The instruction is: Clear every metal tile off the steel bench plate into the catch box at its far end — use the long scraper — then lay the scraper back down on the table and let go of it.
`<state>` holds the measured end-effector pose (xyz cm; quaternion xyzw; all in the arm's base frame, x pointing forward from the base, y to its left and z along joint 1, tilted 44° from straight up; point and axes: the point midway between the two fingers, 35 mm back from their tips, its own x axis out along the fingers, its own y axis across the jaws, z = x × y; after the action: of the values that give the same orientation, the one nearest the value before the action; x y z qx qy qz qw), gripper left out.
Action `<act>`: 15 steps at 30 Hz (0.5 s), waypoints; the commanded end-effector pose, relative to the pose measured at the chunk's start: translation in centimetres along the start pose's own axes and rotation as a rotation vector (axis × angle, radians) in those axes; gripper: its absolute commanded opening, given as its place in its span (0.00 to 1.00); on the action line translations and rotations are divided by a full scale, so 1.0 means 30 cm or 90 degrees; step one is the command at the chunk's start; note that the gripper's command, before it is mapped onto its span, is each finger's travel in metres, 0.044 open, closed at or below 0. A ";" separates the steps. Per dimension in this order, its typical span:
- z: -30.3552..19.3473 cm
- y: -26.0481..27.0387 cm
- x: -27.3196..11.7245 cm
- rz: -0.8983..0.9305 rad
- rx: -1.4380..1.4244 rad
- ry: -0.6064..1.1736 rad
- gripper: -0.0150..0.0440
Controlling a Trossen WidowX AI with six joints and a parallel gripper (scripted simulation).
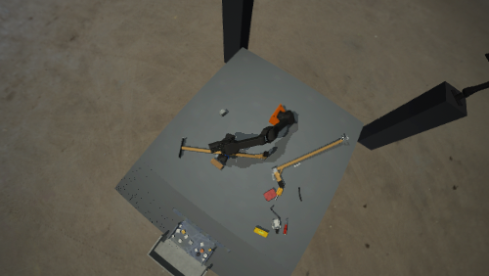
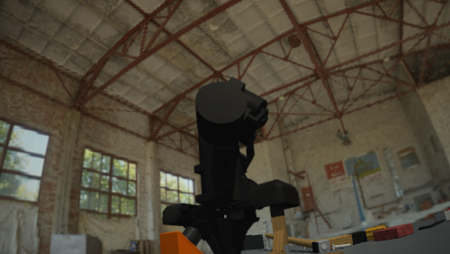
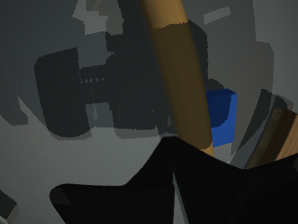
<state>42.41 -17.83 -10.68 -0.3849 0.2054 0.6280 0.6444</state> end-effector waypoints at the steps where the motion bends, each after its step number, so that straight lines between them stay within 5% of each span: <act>1: 0.014 -0.021 0.021 0.000 -0.004 -0.007 0.25; 15: 0.006 -0.009 -0.096 -0.011 -0.007 0.013 0.25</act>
<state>42.32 -18.62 -9.33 -0.3866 0.2047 0.6257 0.6459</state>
